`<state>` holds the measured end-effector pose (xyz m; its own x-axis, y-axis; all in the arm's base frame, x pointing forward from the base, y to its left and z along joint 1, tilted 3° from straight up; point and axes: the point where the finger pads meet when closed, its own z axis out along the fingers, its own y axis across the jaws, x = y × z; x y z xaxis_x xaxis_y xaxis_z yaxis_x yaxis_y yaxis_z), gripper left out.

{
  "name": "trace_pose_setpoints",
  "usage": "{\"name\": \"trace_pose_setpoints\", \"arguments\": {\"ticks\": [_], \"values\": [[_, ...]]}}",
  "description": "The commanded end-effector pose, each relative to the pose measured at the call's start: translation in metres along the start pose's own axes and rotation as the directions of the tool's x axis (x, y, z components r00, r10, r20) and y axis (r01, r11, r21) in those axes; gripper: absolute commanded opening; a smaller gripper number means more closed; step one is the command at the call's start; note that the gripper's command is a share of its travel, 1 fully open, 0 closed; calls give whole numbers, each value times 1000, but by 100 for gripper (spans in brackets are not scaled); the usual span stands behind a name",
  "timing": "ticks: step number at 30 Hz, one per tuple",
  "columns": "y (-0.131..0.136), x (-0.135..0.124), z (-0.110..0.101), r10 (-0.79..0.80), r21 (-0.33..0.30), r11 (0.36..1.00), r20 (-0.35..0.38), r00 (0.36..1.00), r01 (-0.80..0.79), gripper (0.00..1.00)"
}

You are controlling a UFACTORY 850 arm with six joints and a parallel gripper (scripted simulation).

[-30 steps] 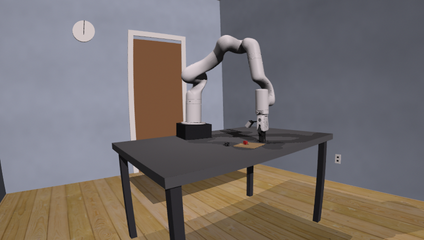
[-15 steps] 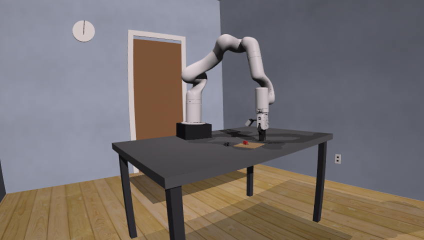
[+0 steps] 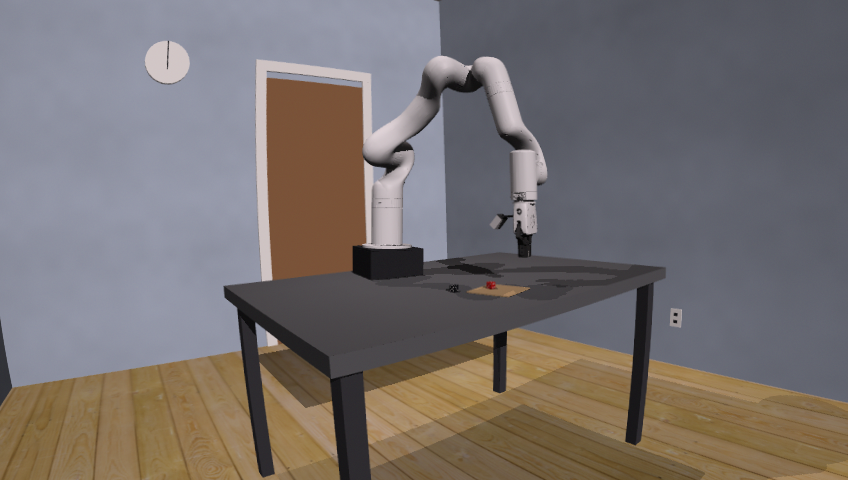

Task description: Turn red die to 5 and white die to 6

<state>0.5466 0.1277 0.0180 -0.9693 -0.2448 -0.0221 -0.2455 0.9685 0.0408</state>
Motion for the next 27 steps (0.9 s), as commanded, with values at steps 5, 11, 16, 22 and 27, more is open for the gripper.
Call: {"name": "trace_pose_setpoints", "arguments": {"ticks": [5,11,16,22,27], "values": [[0,0,-13,0,1,1000,0,1000,0,15],[-1,0,-13,3,1,1000,0,1000,-3,15],[-81,0,-16,153,1,988,0,988,-153,15],[-125,5,-18,233,1,972,1,972,-233,15],[-135,7,-18,252,1,968,1,968,-252,15]]}}
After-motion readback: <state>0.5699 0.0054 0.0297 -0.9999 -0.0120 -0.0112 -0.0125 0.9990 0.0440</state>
